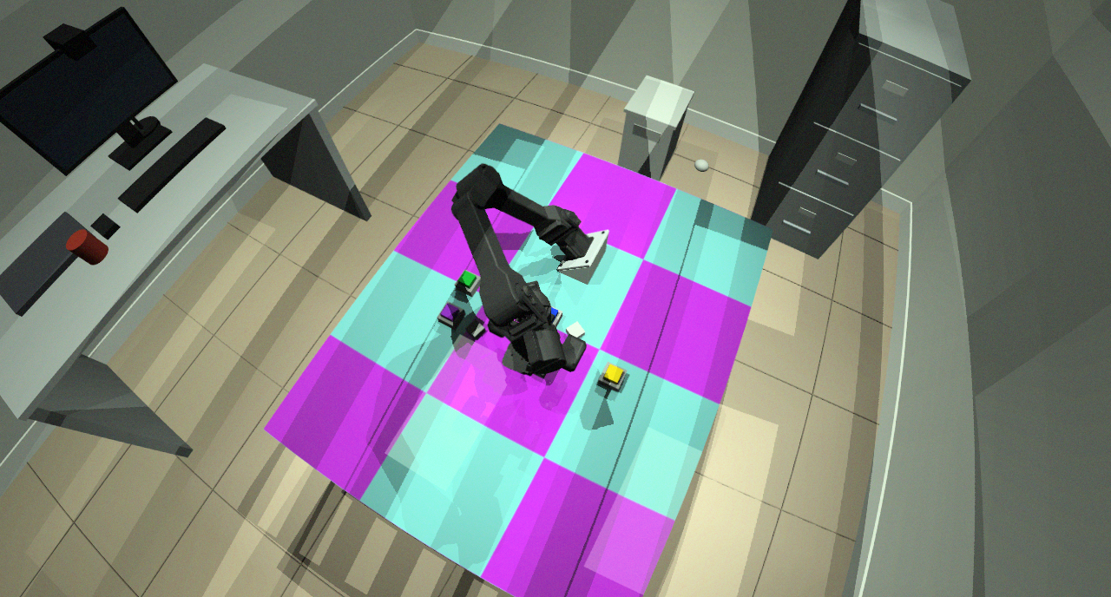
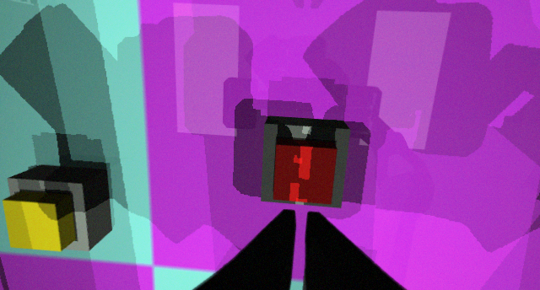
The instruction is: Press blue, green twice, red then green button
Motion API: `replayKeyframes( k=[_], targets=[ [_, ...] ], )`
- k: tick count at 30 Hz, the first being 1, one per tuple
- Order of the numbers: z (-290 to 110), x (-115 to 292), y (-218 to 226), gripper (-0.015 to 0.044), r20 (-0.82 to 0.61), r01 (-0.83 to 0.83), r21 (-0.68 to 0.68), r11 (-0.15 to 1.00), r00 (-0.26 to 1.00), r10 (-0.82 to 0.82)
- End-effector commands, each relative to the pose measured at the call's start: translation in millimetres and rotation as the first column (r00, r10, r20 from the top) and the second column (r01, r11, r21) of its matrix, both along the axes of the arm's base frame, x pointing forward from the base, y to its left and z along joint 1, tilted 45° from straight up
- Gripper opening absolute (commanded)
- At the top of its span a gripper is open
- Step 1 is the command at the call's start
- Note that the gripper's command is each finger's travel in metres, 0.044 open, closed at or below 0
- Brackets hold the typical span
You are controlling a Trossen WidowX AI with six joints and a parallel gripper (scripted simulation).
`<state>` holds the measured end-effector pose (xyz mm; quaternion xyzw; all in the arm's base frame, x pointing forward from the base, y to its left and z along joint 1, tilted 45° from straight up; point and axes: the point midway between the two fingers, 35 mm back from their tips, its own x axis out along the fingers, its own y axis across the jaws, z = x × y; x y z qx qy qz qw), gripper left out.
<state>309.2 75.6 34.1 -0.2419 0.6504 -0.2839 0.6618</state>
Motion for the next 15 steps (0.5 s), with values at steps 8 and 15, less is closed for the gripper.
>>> replayKeyframes(
  k=[8,15],
  targets=[
    [-25,-5,-28,0.002,-0.02,0.01,-0.015,1.0,1.0,-0.01],
    [-33,-5,-36,0.002,-0.019,0.01,-0.015,1.0,1.0,-0.01]
  ],
)
